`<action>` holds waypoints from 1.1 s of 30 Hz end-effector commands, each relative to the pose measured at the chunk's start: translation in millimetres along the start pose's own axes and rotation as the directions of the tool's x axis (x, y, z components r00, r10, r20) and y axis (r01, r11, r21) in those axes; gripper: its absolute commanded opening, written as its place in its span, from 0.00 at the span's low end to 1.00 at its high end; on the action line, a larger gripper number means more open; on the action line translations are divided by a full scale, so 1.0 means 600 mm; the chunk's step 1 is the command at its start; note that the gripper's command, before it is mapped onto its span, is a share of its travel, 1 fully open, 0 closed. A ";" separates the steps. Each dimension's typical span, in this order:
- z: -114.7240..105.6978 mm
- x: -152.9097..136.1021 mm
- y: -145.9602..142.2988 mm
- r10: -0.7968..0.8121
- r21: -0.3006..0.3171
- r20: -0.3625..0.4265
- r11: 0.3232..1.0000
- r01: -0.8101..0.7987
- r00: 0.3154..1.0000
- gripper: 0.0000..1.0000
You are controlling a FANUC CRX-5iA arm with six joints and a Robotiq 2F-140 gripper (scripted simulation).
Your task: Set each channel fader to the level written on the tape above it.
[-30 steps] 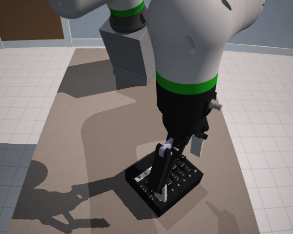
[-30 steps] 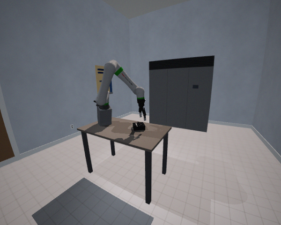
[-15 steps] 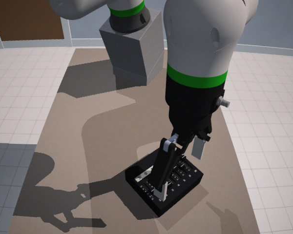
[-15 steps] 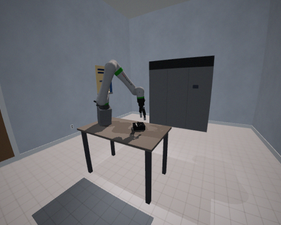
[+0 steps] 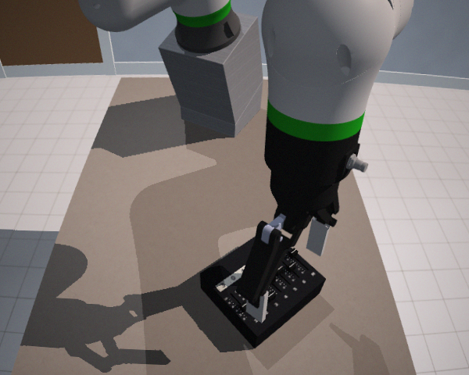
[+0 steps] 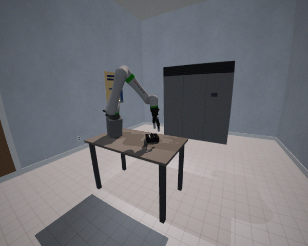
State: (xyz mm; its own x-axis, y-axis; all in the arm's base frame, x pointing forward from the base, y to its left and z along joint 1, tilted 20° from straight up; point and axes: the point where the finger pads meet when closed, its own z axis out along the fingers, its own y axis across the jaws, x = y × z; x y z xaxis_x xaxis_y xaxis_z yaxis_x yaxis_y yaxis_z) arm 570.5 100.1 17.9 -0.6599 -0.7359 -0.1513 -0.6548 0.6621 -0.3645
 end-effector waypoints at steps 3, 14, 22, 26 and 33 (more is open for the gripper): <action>0.000 0.000 0.000 0.000 0.000 0.000 1.000 0.000 1.000 1.00; 0.000 0.000 0.000 0.000 0.000 0.000 1.000 0.000 1.000 1.00; -0.001 0.000 0.000 -0.016 0.000 0.000 1.000 0.016 1.000 1.00; -0.005 0.003 0.001 -0.109 -0.001 -0.004 0.994 0.109 0.994 1.00; -0.017 0.012 0.004 -0.372 -0.008 -0.012 0.928 0.372 0.928 1.00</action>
State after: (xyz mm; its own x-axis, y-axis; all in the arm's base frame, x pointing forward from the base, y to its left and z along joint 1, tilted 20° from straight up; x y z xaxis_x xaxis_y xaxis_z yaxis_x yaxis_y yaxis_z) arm 565.5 99.0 22.0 -0.5232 -0.8492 -0.0720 -0.7677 0.5062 -0.3929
